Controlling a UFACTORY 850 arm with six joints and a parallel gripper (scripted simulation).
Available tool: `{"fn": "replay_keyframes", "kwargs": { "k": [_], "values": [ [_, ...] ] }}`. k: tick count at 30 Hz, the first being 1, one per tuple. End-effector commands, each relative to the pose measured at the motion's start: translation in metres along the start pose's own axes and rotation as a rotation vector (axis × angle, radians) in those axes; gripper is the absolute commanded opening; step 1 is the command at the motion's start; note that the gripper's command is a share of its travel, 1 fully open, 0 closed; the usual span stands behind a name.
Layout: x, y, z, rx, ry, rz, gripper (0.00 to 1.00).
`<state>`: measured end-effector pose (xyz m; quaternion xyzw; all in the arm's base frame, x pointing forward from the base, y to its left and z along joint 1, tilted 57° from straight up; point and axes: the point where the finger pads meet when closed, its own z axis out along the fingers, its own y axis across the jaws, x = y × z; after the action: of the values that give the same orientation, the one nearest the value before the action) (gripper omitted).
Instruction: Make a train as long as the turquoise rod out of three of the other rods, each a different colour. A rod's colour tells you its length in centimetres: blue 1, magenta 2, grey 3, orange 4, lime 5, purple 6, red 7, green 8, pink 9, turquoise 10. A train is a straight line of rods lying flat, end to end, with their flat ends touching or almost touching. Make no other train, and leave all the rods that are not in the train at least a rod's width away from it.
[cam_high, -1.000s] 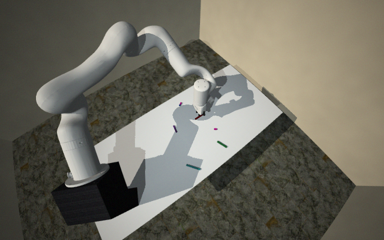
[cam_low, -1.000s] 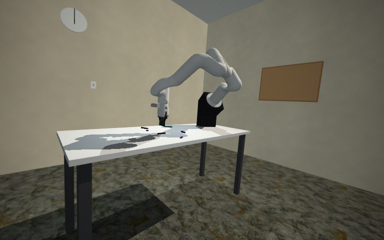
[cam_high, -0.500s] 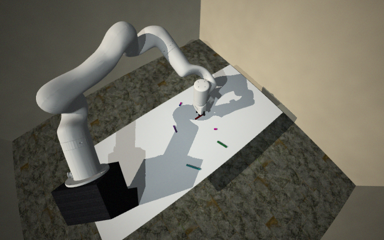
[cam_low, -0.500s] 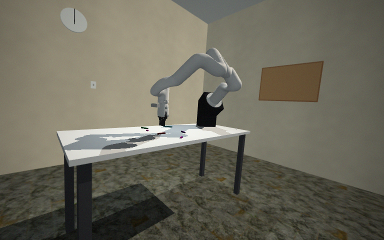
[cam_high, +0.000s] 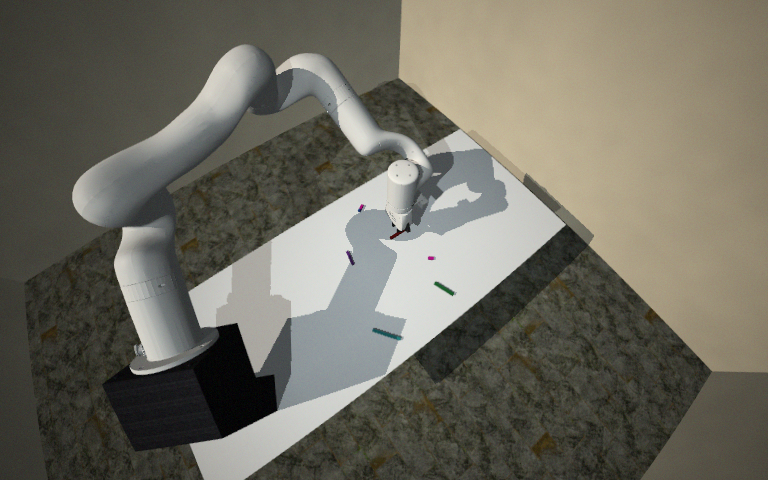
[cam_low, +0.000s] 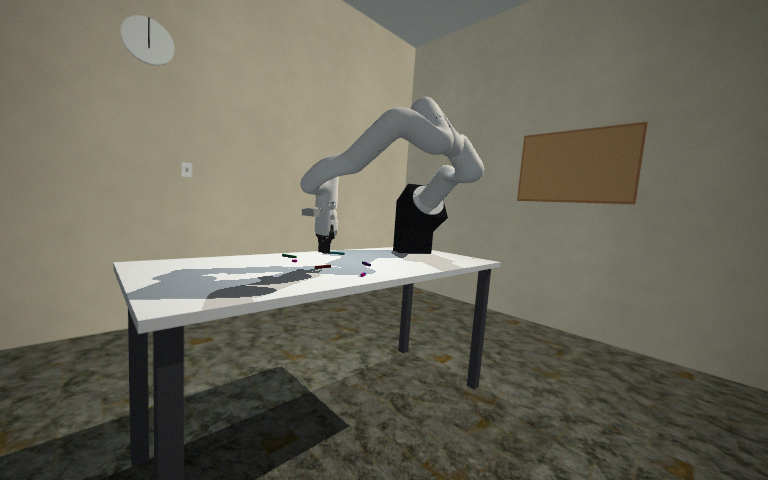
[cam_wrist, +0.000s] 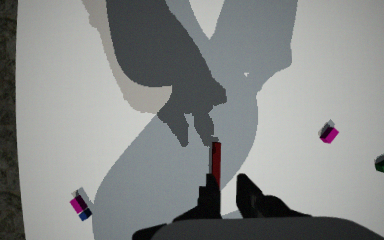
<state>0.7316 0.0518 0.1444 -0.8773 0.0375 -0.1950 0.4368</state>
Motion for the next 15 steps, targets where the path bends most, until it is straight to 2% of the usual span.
{"fn": "replay_keyframes", "kwargs": {
  "k": [1, 15],
  "values": [
    [0.001, 0.000, 0.003, 0.000, 0.002, 0.000, 0.24],
    [0.001, 0.000, 0.021, 0.000, 0.002, 0.000, 0.24]
  ]
}}
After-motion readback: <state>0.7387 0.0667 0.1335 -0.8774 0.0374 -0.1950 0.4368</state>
